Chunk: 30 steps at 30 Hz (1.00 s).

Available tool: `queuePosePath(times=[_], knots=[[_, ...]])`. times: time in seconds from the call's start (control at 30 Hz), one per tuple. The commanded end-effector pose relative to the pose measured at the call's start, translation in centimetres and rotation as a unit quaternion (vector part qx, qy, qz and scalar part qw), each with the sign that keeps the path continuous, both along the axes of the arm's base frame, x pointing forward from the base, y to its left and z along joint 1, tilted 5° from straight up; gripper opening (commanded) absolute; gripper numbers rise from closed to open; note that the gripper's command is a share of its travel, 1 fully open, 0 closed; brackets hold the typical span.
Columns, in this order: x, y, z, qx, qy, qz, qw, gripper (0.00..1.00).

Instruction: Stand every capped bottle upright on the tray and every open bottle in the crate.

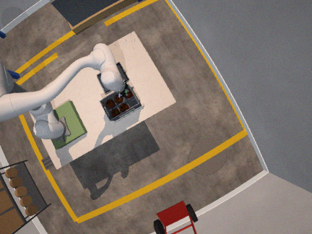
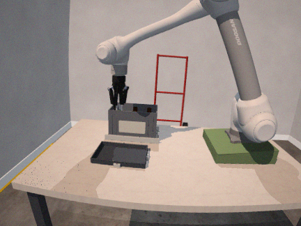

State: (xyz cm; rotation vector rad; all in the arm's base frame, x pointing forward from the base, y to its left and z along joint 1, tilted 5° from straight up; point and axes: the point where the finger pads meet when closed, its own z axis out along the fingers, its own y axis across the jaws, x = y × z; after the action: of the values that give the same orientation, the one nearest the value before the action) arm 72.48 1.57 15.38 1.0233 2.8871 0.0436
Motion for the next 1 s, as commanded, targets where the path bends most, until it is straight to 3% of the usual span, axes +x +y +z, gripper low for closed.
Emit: queuePosePath(times=[0.0,0.83,0.97], knots=[[0.0,0.0,0.0,0.0,0.0,0.0,1.0,0.0],[0.0,0.0,0.0,0.0,0.0,0.0,1.0,0.0],[-0.1,0.0,1.3,0.0,0.0,0.0,1.0,0.0]])
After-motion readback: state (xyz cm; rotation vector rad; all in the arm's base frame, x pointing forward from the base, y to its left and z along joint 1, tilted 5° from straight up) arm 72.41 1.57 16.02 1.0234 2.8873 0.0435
